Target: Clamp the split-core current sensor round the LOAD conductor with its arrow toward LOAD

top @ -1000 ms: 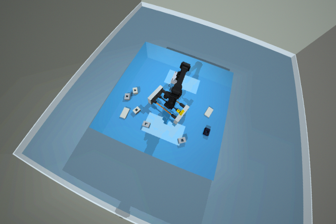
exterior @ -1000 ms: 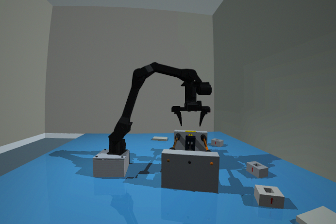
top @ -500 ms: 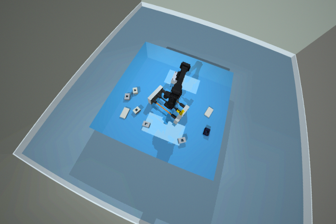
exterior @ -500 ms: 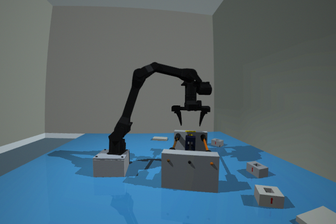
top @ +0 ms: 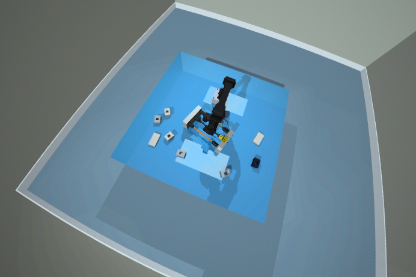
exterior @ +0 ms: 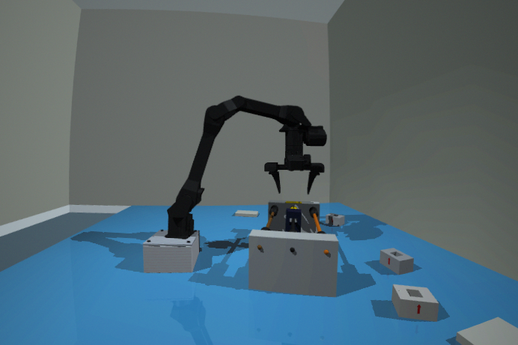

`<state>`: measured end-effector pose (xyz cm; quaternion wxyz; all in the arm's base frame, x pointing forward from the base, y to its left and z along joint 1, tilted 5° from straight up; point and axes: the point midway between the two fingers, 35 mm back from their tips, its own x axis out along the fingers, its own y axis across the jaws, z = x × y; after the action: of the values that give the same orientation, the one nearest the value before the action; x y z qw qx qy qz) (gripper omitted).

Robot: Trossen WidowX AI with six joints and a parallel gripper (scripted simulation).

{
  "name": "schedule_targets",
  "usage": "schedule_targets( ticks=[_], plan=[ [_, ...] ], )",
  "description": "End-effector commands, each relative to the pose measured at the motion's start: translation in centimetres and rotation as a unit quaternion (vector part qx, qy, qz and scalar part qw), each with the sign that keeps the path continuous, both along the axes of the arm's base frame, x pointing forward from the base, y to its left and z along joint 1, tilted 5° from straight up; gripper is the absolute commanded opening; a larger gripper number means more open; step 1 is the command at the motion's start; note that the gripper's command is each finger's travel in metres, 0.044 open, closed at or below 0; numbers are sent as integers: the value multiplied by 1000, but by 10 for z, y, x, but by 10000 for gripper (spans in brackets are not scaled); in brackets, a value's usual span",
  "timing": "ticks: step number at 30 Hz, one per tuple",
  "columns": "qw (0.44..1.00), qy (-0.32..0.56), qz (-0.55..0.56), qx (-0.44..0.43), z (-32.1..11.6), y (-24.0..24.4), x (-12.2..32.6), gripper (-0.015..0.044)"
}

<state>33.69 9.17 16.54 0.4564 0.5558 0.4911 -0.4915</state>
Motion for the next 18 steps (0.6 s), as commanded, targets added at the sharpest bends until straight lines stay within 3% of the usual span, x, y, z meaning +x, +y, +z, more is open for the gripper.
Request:
schedule_targets(
  ticks=[1,9,18],
  plan=[
    [1000,1,2,-2,-1,-1,0,440],
    [1000,-4,17,-18,-2,5,-5,440],
    [938,-105,238,-231,-16,56,-67,440]
  ],
)
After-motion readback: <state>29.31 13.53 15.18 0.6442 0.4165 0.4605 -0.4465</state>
